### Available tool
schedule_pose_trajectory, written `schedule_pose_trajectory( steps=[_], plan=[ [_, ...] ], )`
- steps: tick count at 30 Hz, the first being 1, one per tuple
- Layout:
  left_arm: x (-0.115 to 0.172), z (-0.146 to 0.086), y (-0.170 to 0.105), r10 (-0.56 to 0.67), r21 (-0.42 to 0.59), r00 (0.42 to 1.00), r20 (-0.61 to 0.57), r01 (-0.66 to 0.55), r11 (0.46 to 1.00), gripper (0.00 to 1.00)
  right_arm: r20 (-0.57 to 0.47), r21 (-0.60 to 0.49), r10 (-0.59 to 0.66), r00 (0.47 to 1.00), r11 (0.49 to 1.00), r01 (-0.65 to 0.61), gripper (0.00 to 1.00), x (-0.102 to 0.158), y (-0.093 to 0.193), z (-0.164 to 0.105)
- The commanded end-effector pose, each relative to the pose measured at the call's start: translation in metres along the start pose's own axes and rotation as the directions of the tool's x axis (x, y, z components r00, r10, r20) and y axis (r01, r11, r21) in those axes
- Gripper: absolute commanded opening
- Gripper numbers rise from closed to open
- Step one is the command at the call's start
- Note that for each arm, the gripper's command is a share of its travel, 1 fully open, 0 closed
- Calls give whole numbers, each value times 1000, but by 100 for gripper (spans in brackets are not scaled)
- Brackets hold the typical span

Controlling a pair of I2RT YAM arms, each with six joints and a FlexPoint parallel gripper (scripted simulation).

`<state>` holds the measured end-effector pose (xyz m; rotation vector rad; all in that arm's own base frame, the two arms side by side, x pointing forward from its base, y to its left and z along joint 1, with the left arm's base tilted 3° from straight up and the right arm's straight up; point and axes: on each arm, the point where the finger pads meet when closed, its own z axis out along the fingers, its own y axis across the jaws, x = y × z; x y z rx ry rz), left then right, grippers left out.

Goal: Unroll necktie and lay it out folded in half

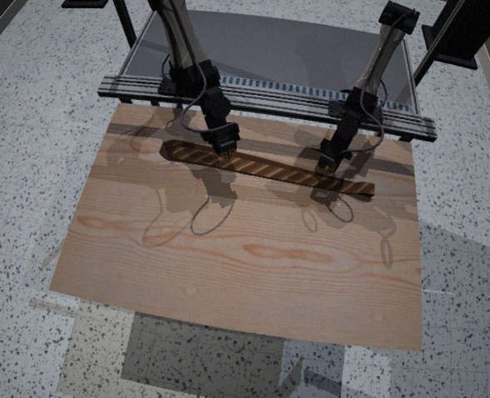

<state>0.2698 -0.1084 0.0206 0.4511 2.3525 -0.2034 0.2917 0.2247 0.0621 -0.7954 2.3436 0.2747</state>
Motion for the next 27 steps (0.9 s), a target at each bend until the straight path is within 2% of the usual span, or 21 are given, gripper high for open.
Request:
schedule_pose_trajectory(
  steps=[1, 13, 27],
  plan=[
    [-3, -6, 1, -4, -1, 1000, -15, 4, 1000, 7, 16, -9, -1, 1000, 1000, 2, 7, -8, 4, -6],
    [-15, -19, 1, -4, -1, 1000, -15, 4, 1000, 7, 16, -9, -1, 1000, 1000, 2, 7, -8, 4, -6],
    [-19, -24, 1, -4, -1, 1000, -15, 4, 1000, 7, 17, -8, -1, 1000, 1000, 1, 9, -8, 4, -7]
  ],
)
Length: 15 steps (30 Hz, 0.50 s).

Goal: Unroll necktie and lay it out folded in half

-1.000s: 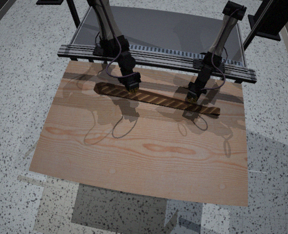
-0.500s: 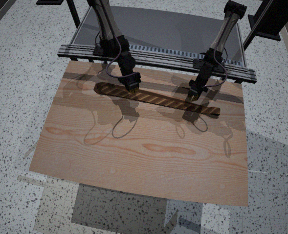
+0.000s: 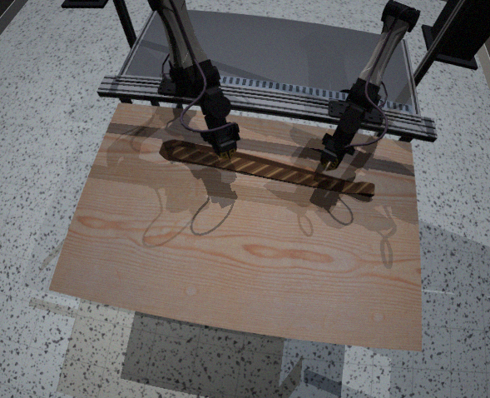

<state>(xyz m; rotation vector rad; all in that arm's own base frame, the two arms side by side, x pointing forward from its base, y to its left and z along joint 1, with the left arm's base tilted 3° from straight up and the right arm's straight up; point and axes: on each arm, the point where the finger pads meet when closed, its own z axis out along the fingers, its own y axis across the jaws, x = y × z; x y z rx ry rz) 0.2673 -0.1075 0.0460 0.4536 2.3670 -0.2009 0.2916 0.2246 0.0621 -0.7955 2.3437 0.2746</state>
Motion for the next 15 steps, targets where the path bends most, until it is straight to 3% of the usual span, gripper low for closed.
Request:
schedule_pose_trajectory(
  steps=[1, 15],
  plan=[
    [-3, -4, 2, -4, -1, 1000, -1, 4, 1000, 7, 18, -7, 0, 1000, 1000, 1, 10, -9, 3, -7],
    [-3, -4, 2, -4, -1, 1000, -1, 4, 1000, 7, 77, 35, 19, 997, 999, -22, 23, -19, -13, -28]
  ],
)
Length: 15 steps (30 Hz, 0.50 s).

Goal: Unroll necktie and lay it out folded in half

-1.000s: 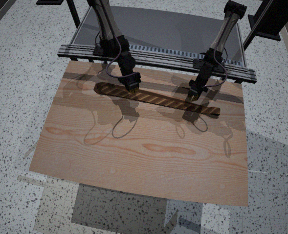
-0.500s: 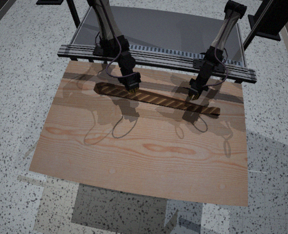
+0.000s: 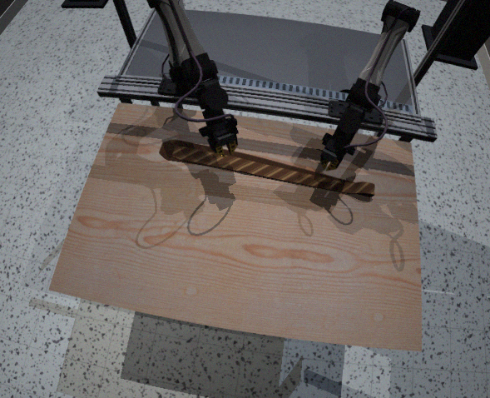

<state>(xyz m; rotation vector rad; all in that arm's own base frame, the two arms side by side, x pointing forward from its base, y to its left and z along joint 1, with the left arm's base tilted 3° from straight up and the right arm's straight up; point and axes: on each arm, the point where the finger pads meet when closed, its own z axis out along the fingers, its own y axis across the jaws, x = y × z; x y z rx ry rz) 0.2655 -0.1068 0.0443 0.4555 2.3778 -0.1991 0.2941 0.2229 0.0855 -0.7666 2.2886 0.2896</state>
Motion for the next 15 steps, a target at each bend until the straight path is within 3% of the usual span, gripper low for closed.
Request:
schedule_pose_trajectory(
  steps=[1, 15],
  plan=[
    [-6, -4, 2, -4, -1, 1000, 10, 4, 1000, 7, 23, 35, 16, 1000, 999, -17, 24, -6, -13, -13],
    [-6, -4, 2, -4, -1, 1000, 10, 4, 1000, 7, 147, 120, 48, 988, 991, -66, 36, -31, -47, -54]
  ],
)
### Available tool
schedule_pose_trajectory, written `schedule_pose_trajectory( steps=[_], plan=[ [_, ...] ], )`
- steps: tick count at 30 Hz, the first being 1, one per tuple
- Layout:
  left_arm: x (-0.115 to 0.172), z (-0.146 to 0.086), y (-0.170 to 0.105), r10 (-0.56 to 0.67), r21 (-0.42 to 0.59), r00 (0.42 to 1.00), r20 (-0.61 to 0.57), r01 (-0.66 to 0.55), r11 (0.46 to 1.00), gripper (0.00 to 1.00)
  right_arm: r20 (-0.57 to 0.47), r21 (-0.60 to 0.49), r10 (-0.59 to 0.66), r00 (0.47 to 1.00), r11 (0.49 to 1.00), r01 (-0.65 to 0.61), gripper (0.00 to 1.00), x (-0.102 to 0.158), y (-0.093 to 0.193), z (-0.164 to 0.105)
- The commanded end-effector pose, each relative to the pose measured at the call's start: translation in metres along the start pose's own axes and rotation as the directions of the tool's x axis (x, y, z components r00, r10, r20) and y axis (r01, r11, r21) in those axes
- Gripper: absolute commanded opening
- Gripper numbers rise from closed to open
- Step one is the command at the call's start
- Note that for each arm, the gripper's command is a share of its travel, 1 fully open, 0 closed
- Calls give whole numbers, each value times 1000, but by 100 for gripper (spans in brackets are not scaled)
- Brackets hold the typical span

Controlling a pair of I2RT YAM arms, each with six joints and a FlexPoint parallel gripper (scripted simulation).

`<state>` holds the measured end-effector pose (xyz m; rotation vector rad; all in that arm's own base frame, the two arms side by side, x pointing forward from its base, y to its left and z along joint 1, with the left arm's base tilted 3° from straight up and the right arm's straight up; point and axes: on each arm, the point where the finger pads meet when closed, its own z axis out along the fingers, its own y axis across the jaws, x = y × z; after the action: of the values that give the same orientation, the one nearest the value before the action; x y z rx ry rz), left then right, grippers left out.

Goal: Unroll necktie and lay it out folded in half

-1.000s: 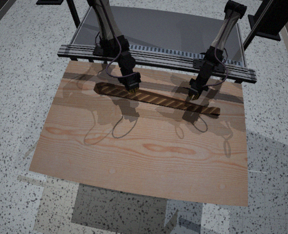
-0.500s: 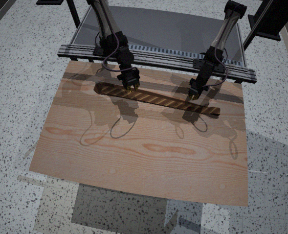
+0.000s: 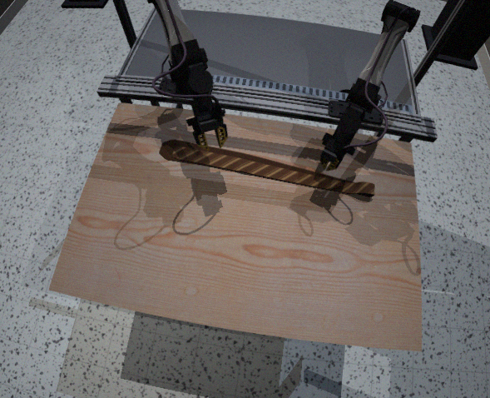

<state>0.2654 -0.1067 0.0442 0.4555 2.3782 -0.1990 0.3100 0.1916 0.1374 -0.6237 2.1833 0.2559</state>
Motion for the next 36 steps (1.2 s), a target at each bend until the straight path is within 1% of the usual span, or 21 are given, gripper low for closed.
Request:
schedule_pose_trajectory(
  steps=[1, 7, 9, 16, 24, 26, 36],
  plan=[
    [-6, -4, 2, -4, -1, 1000, 11, 4, 1000, 7, 24, 46, 5, 1000, 999, -7, 37, -6, -17, -15],
    [-6, -4, 2, -4, -1, 1000, 11, 4, 1000, 7, 101, 100, 26, 995, 994, -36, 43, -26, -40, -36],
    [-6, -4, 2, -4, -1, 1000, 11, 4, 1000, 7, 101, 100, 26, 995, 994, -36, 43, -26, -40, -36],
    [-6, -4, 2, -4, -1, 1000, 11, 4, 1000, 7, 198, 163, 46, 979, 983, -79, 50, -51, -68, -63],
    [-6, -4, 2, -4, -1, 1000, 11, 4, 1000, 7, 309, 230, 59, 949, 964, -135, 59, -80, -101, -94],
    [-6, -4, 2, -4, -1, 1000, 11, 4, 1000, 7, 309, 230, 59, 949, 964, -135, 59, -80, -101, -94],
    [-6, -4, 2, -4, -1, 1000, 11, 4, 1000, 7, 437, 298, 62, 898, 931, -209, 69, -114, -140, -131]
  ],
)
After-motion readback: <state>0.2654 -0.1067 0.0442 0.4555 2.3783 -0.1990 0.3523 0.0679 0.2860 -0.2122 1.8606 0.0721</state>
